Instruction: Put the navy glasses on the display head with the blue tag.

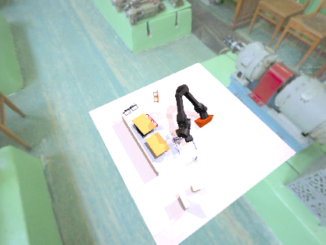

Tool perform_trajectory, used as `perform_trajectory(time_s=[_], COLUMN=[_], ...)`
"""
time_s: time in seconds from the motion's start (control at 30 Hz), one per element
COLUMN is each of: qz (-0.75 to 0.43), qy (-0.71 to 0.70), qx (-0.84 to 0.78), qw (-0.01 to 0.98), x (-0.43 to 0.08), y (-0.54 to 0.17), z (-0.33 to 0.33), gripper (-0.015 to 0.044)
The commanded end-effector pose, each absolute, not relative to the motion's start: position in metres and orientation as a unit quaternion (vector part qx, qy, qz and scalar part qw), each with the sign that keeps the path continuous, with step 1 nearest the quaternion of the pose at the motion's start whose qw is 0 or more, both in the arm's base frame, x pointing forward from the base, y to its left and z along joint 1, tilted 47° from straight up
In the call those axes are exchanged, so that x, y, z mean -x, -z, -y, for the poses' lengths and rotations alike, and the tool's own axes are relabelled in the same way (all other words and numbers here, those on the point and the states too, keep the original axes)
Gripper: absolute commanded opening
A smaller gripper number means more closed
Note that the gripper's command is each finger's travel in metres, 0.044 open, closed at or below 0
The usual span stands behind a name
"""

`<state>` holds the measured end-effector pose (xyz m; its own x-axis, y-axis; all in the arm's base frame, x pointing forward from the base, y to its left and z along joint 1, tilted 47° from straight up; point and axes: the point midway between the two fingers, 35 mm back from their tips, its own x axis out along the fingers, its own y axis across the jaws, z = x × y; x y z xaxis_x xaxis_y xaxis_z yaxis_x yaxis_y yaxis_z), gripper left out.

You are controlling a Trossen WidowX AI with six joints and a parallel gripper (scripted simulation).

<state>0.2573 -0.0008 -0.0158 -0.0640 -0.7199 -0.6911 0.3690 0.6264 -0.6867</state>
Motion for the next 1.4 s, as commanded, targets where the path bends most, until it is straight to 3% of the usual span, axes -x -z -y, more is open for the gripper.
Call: perform_trajectory(time_s=[0.0,0.67,1.37], qz=[-0.604,-0.6,-0.431], qy=[0.405,0.409,0.585], qx=[0.14,0.142,-0.09], qw=[0.672,0.672,0.681], x=[-0.262,-0.266,-0.263], y=[0.007,-0.042,-0.05], z=[-0.012,-0.064,-0.065], gripper=[0.0,0.0,0.0])
